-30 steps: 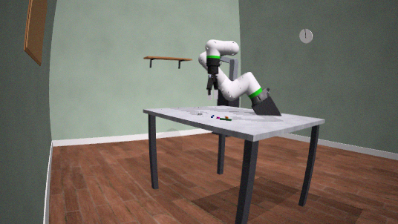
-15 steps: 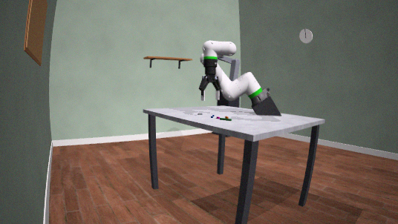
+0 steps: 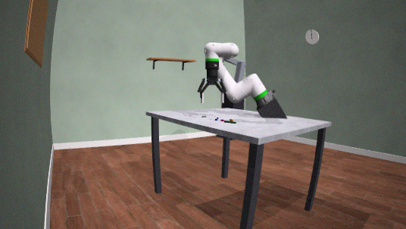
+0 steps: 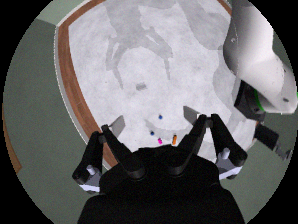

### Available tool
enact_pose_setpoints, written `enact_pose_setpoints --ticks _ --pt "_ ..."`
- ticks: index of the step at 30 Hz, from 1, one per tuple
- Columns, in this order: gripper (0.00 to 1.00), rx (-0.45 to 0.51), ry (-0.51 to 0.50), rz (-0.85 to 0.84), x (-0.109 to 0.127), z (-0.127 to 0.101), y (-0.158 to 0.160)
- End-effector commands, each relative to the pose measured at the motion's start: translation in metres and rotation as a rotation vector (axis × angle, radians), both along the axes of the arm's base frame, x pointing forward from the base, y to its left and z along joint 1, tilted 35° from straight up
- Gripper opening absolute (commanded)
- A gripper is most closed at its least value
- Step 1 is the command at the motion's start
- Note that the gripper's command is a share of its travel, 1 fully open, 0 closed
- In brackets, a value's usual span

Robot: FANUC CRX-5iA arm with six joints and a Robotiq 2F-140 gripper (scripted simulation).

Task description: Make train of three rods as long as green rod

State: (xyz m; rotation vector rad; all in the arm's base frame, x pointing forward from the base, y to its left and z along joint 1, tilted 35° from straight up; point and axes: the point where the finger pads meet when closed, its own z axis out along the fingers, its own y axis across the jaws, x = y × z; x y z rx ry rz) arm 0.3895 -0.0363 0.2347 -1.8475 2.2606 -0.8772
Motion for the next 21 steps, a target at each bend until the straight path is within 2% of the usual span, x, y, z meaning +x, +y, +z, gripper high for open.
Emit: enact_pose_setpoints --ticks 1,17,19,21 --pt "1.0 0.052 -0.056 -0.116 0.002 0.002 -0.006" --pt "1.0 0.251 -0.234 -0.509 0.005 0.01 -0.029" --pt "1.0 0.251 -0.234 -0.509 0.005 0.01 -0.029" --pt "1.0 0.297 -0.276 -0.599 0.006 0.012 -0.034"
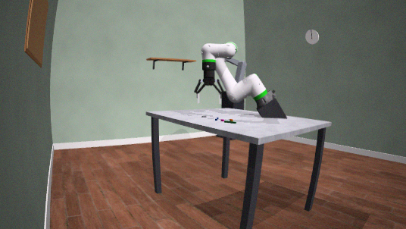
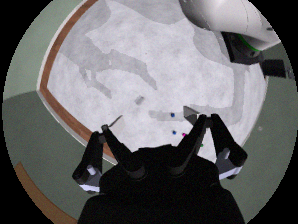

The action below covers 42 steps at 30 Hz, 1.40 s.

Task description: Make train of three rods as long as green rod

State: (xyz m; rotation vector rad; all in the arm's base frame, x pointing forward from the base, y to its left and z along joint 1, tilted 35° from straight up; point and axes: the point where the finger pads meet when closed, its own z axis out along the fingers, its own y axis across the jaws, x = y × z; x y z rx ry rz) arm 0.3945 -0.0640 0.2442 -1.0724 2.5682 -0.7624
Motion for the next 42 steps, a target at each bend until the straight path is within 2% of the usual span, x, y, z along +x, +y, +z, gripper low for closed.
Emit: enact_pose_setpoints --ticks 1,13,15,16,26,33,34,42 --pt "1.0 0.063 -0.068 -0.14 0.001 0.003 -0.008" --pt "1.0 0.205 -0.199 -0.422 0.003 0.009 -0.025" --pt "1.0 0.205 -0.199 -0.422 0.003 0.009 -0.025" --pt "1.0 0.239 -0.231 -0.49 0.003 0.011 -0.029" --pt "1.0 0.352 -0.338 -0.715 0.004 0.016 -0.044" --pt "1.0 0.365 -0.35 -0.74 0.004 0.017 -0.045" --pt "0.15 0.365 -0.35 -0.74 0.004 0.017 -0.045" --pt "0.15 0.365 -0.35 -0.74 0.004 0.017 -0.045"
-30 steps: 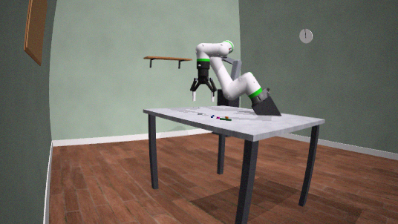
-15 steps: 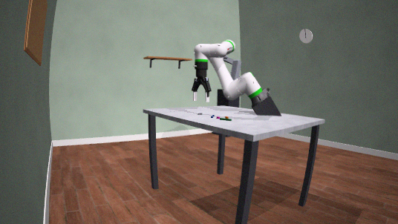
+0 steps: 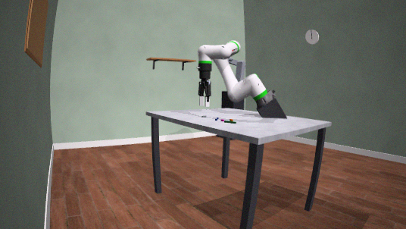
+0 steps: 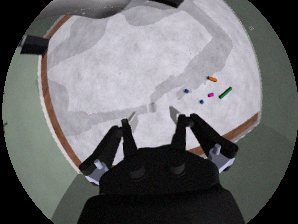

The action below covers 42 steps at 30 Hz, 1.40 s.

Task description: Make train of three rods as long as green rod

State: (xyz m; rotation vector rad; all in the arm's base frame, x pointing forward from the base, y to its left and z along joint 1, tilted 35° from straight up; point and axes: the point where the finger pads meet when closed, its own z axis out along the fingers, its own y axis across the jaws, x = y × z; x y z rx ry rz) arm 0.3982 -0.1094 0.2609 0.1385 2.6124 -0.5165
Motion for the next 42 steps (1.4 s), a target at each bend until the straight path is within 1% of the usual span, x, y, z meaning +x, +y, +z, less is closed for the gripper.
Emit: enact_pose_setpoints --ticks 1,30,42 --pt "0.15 0.0 -0.001 0.0 0.0001 0.0002 0.0002" --pt "0.15 0.0 -0.001 0.0 0.0002 0.0 0.0001" --pt "0.15 0.0 -0.001 0.0 0.0023 -0.004 -0.0018"
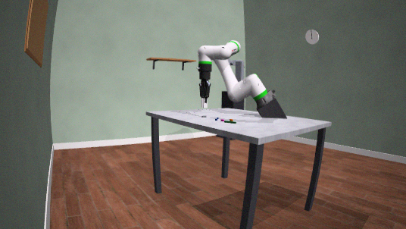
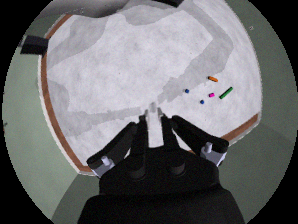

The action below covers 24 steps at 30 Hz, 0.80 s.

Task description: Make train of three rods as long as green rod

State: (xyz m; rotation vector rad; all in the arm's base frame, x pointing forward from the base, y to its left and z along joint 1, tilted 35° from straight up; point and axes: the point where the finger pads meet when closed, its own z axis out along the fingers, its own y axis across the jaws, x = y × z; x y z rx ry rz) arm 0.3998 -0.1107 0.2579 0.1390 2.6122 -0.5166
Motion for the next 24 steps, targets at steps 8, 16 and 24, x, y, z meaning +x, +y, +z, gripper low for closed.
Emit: enact_pose_setpoints --ticks 8,16,24 --pt "0.15 0.0 0.0 0.0 0.005 -0.009 -0.004" --pt "0.15 0.0 0.0 0.0 0.009 -0.016 -0.007" --pt "0.15 0.0 0.0 0.0 0.014 -0.027 -0.012"
